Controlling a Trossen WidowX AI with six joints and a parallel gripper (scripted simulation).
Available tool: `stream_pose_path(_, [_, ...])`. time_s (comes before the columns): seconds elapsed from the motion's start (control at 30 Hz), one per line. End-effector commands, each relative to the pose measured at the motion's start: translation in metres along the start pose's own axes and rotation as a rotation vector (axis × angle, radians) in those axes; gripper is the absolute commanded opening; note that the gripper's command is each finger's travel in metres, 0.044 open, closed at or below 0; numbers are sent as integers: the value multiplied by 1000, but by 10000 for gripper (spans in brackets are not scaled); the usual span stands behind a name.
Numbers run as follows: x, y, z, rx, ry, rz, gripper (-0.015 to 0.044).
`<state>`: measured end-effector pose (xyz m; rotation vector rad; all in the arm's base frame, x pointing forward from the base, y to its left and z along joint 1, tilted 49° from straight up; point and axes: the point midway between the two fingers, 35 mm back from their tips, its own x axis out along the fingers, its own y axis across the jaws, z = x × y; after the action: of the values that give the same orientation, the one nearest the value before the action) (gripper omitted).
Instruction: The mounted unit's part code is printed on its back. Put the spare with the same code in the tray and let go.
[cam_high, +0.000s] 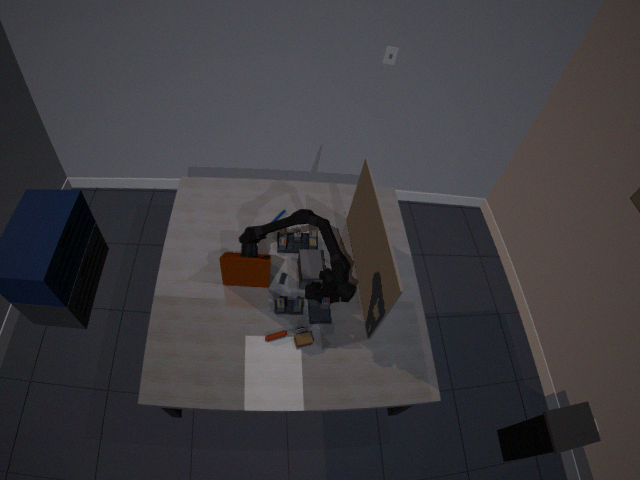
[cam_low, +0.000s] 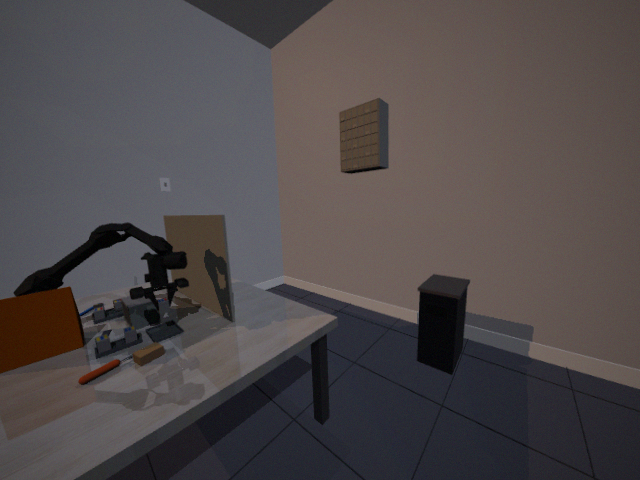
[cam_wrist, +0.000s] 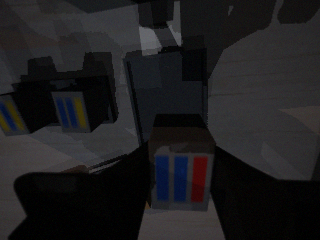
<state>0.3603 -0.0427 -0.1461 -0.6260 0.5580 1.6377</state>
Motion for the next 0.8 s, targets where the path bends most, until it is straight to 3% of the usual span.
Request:
stream_pose_path(0.0, [5,1,1,8,-7,-3,0])
stream_pose_path(0.77, [31,2,2,7,-9,-3,0])
